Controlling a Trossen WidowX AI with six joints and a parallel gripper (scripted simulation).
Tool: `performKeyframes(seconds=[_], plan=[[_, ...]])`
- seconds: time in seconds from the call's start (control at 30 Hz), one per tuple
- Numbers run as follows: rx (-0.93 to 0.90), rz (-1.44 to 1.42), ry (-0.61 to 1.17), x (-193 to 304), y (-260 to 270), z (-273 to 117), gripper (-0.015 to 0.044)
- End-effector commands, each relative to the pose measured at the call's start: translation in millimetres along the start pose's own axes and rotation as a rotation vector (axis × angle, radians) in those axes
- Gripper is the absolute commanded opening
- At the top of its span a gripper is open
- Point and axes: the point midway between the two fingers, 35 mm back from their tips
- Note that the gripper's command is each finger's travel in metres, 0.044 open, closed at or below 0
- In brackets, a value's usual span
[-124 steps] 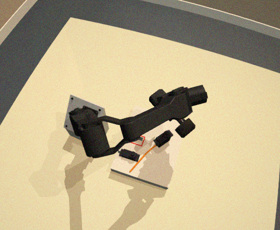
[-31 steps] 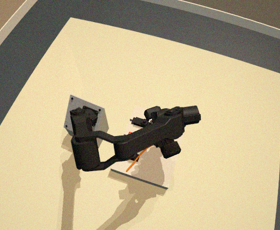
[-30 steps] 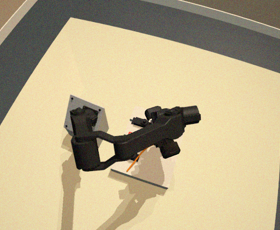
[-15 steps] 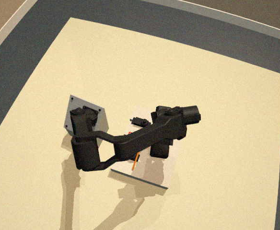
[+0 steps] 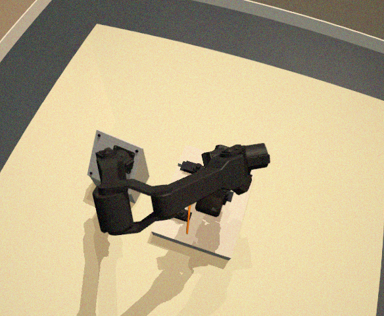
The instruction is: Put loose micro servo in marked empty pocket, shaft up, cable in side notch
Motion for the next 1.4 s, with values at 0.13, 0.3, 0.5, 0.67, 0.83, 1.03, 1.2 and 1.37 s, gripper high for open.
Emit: performKeyframes(seconds=[0.13, 0.3, 0.5, 0.67, 0.83, 1.03, 1.2, 1.37], plan=[[-0.003, 0.002, -0.002, 30.6, -7.2, -1.1, 0.0000], [-0.003, 0.001, -0.001, 53.2, -13.0, -1.0, 0.0000], [-0.003, 0.000, 0.001, 79.9, -19.9, -0.8, 0.0000], [-0.002, -0.001, 0.001, 94.8, -23.8, -0.7, 0.0000], [-0.002, -0.001, 0.001, 94.5, -23.6, 3.0, 0.0000], [-0.002, -0.001, 0.001, 93.9, -23.3, 12.4, 0.0000], [-0.001, -0.001, 0.001, 93.8, -23.3, 19.2, 0.0000], [-0.001, -0.001, 0.001, 93.8, -23.3, 19.5, 0.0000]])
Point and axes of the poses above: the point midway between the two fingers, 35 mm back from their tips, its own z axis out along the fingers, its own y axis across the jaws, x = y × z, and after that the axes turned 15 degrees about z, right-handed
